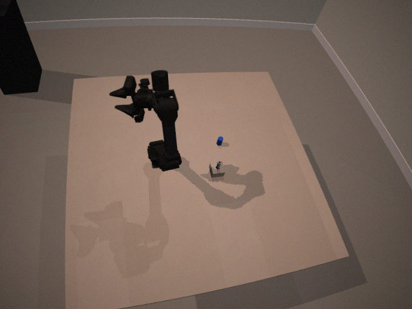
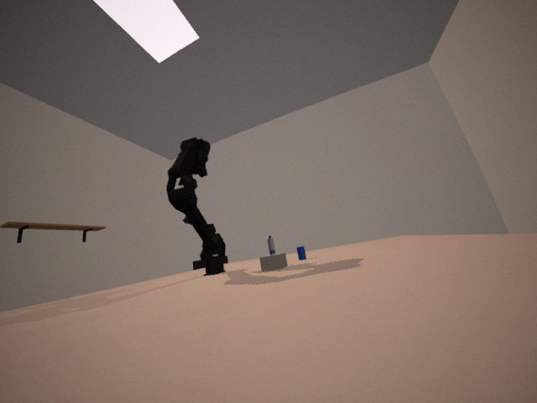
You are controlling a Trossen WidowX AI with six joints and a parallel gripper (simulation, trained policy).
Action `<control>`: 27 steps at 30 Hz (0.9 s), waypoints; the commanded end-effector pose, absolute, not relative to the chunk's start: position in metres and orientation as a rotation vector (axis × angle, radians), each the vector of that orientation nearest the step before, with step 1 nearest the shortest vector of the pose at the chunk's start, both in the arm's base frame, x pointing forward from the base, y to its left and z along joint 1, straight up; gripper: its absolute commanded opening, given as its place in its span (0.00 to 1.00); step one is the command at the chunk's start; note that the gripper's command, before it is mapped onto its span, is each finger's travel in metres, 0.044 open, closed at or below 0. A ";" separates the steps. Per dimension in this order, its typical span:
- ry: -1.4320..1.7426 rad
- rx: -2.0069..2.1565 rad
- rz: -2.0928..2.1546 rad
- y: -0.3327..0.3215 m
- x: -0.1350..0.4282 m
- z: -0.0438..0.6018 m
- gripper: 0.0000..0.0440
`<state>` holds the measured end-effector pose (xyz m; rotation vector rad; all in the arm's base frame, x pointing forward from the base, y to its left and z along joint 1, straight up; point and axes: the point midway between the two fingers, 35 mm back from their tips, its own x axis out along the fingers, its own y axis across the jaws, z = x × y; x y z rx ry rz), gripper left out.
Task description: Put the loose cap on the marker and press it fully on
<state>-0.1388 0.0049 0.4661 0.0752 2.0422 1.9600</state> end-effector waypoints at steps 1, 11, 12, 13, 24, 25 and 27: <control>2.041 0.070 1.922 0.020 -0.140 0.462 0.71; 2.042 0.056 1.833 0.053 -0.139 0.450 0.71; 2.039 0.055 1.826 0.056 -0.139 0.449 0.71; 2.036 0.054 1.820 0.059 -0.139 0.448 0.71; 2.006 0.045 1.746 0.097 -0.134 0.436 0.72; 2.004 0.044 1.739 0.101 -0.133 0.434 0.72; 1.999 0.041 1.725 0.107 -0.132 0.432 0.72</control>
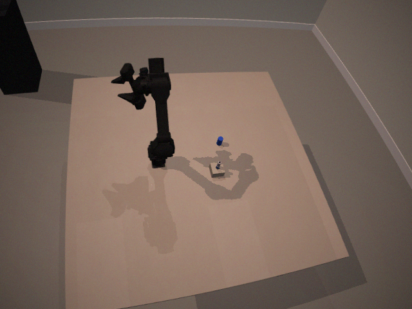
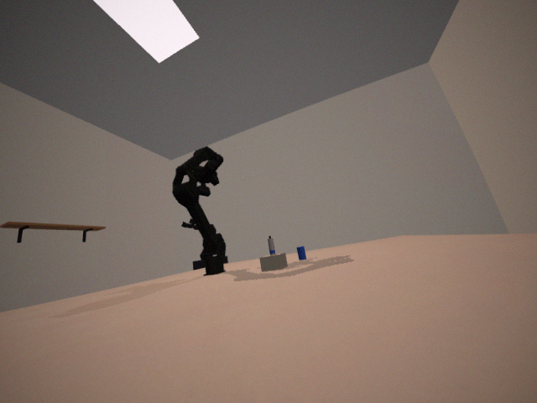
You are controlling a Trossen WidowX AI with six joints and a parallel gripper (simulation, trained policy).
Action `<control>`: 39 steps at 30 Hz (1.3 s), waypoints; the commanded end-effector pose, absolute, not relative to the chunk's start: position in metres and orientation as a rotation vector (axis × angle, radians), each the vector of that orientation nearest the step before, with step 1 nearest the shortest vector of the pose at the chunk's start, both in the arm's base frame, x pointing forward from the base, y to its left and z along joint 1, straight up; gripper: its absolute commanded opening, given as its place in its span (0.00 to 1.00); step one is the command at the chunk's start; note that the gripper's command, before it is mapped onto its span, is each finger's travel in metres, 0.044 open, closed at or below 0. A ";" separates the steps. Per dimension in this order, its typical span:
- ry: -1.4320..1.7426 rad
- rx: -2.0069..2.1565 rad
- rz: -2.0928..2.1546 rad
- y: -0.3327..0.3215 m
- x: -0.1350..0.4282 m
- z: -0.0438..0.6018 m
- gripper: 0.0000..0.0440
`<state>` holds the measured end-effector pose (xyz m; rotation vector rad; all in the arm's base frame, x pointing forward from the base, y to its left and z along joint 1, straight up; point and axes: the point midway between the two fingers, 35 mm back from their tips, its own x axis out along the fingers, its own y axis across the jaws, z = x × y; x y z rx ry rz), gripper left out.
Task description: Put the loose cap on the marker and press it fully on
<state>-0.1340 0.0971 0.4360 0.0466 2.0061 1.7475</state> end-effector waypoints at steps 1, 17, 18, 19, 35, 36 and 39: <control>1.997 0.040 1.719 0.110 -0.131 0.431 0.72; 1.958 0.020 1.612 0.160 -0.115 0.408 0.73; 1.955 0.019 1.607 0.163 -0.114 0.406 0.73; 1.952 0.018 1.601 0.166 -0.112 0.405 0.73; 1.909 0.001 1.509 0.209 -0.087 0.380 0.73; 1.906 0.000 1.503 0.212 -0.085 0.378 0.73; 1.898 -0.003 1.486 0.219 -0.080 0.373 0.73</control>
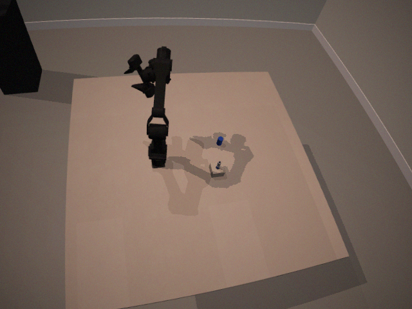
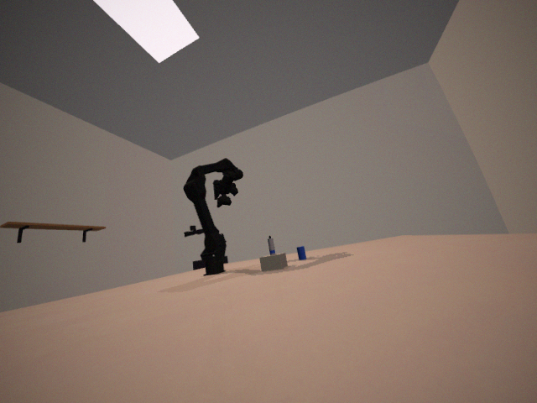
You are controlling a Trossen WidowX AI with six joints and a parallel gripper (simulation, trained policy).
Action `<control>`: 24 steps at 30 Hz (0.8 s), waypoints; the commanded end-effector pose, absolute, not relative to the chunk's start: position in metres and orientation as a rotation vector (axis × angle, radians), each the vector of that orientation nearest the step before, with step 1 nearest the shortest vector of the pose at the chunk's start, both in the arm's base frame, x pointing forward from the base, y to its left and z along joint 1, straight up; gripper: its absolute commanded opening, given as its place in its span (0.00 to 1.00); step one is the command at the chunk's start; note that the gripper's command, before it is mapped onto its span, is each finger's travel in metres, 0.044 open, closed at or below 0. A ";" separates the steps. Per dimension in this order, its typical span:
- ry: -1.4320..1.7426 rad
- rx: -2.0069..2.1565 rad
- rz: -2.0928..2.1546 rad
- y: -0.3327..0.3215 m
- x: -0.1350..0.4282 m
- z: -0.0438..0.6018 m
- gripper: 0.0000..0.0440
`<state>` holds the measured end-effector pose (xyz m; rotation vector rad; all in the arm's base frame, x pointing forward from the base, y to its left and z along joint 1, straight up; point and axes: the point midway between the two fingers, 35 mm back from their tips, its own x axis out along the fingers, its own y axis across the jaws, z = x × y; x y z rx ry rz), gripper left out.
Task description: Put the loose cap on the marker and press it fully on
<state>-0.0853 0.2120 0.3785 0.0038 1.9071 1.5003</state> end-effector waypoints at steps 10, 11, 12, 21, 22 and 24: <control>1.873 -0.014 1.428 0.241 -0.059 0.356 0.74; 1.871 -0.015 1.422 0.243 -0.056 0.355 0.74; 1.868 -0.016 1.416 0.245 -0.054 0.353 0.74; 1.847 -0.024 1.363 0.262 -0.032 0.337 0.74; 1.845 -0.025 1.358 0.264 -0.030 0.335 0.74; 1.841 -0.027 1.346 0.267 -0.024 0.332 0.74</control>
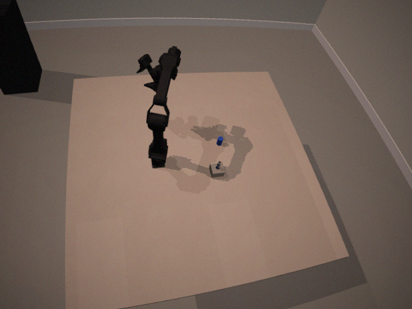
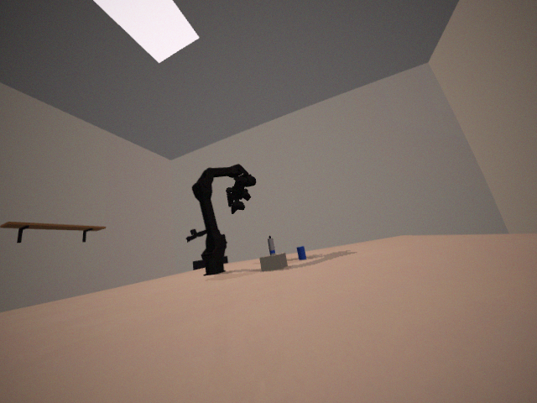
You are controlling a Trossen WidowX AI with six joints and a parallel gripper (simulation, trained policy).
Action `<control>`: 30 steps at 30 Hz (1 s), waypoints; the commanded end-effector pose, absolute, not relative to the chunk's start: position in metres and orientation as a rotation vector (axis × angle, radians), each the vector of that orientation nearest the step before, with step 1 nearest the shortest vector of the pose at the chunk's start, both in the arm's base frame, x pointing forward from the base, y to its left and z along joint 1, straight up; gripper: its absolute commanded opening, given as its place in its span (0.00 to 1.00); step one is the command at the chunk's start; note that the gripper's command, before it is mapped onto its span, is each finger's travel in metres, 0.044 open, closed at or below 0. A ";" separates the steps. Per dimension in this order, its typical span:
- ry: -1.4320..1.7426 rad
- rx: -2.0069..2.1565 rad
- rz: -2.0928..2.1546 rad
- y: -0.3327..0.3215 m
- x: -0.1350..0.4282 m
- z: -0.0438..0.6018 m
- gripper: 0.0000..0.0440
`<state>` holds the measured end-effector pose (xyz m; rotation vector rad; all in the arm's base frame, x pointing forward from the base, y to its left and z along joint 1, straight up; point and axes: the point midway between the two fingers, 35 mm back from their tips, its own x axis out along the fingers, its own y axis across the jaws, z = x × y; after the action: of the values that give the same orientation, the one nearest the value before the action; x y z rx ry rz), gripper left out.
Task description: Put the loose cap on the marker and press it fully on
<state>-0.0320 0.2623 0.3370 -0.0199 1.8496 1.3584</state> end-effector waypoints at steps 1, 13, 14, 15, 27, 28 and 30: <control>1.838 -0.028 1.340 0.268 -0.022 0.330 0.74; 1.813 -0.036 1.268 0.284 0.012 0.309 0.74; 1.811 -0.037 1.262 0.285 0.015 0.307 0.74; 1.809 -0.038 1.256 0.286 0.018 0.306 0.74; 1.787 -0.044 1.183 0.294 0.055 0.285 0.74; 1.785 -0.044 1.176 0.294 0.058 0.283 0.74; 1.781 -0.044 1.164 0.295 0.064 0.280 0.74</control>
<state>0.0550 0.2938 0.2847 -0.0388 1.7898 1.1768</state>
